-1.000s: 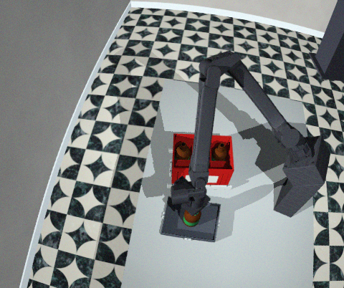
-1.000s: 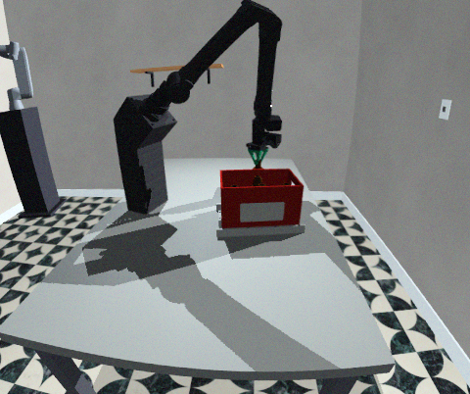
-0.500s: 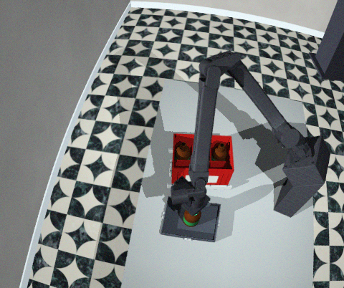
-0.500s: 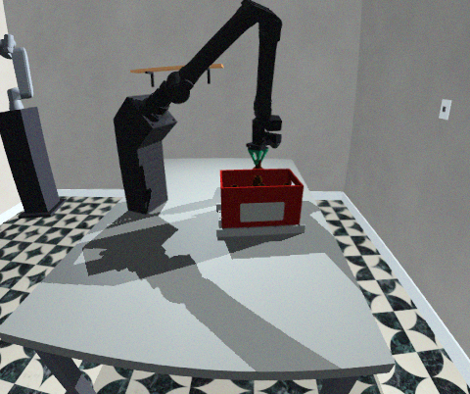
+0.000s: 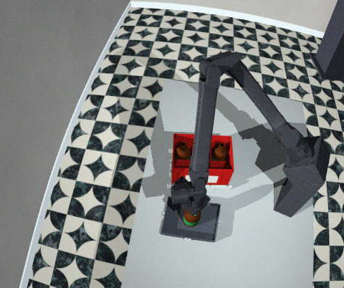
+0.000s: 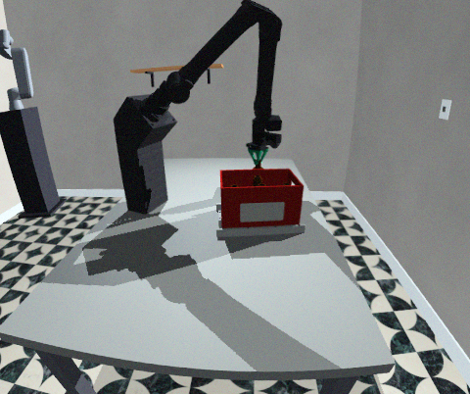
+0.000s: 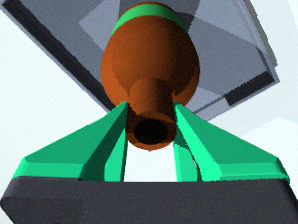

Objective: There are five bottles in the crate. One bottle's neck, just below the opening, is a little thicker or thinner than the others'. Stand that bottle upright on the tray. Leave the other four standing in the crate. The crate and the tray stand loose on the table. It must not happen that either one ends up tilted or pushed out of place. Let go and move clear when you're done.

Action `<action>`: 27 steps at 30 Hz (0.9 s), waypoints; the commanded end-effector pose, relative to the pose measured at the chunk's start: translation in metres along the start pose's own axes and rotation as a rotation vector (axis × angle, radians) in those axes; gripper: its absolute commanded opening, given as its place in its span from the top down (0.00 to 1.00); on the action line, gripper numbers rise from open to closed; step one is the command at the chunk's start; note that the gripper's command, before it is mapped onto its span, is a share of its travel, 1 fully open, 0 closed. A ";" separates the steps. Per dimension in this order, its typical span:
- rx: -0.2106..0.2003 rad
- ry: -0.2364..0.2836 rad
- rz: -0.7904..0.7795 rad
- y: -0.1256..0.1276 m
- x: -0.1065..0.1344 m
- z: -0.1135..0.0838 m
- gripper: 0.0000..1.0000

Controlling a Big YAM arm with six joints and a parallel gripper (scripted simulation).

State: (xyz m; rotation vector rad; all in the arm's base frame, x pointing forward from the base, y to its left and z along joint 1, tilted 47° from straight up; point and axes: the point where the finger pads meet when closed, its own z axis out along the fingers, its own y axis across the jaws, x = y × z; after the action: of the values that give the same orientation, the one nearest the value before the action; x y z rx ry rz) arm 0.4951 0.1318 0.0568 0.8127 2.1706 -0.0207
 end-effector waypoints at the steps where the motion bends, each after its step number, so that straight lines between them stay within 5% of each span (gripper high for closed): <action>1: -0.016 -0.009 0.006 0.006 -0.006 0.002 1.00; 14: -0.016 -0.009 0.006 0.006 -0.006 0.002 1.00; 15: -0.016 -0.009 0.006 0.006 -0.006 0.002 0.00; 27: -0.014 -0.008 0.005 0.005 -0.005 0.002 0.00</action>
State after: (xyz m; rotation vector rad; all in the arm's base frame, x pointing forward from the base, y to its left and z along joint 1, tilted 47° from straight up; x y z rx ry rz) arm 0.4954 0.1321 0.0573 0.8124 2.1699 -0.0197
